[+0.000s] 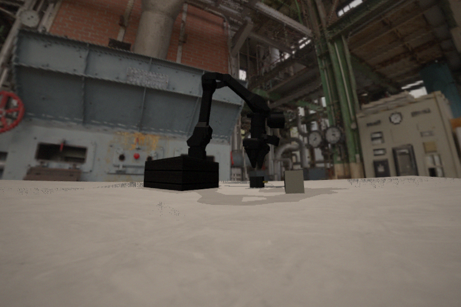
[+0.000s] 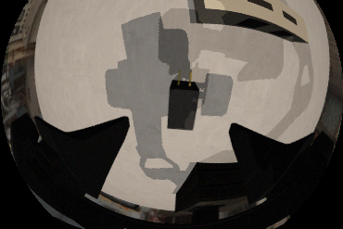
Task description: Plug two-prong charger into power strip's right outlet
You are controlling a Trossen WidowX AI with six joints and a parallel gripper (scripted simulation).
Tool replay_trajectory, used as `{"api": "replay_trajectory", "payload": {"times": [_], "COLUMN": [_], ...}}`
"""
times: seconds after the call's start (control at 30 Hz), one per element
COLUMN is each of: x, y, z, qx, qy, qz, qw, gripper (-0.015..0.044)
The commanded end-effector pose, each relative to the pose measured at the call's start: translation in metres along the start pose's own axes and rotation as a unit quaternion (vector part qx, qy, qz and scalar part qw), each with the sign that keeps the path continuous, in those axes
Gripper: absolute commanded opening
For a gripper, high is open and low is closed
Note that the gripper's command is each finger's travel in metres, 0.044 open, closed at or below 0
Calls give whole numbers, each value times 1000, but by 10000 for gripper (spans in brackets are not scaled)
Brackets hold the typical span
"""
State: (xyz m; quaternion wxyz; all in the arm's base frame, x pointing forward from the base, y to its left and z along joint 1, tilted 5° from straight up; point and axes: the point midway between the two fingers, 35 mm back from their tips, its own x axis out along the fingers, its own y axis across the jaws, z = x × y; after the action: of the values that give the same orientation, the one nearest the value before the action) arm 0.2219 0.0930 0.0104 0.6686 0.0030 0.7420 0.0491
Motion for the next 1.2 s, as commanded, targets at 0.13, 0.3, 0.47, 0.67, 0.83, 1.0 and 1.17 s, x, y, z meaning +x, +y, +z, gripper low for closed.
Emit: {"api": "replay_trajectory", "payload": {"times": [0.13,0.3,0.47,0.67,0.83,1.0,1.17], "x": [10,17,22,31,40,47,55], "y": [-2,-2,-2,-2,-2,-2,-2], "z": [-3,-3,-2,-1,-1,0,0], "qx": [7,7,7,7,7,7,7], "qy": [4,4,4,5,5,5,5], "qz": [-3,-3,-3,-3,-3,-3,-3], "qw": [1000,1000,1000,1000,1000,1000,1000], "gripper": [440,440,440,440,440,440,440]}}
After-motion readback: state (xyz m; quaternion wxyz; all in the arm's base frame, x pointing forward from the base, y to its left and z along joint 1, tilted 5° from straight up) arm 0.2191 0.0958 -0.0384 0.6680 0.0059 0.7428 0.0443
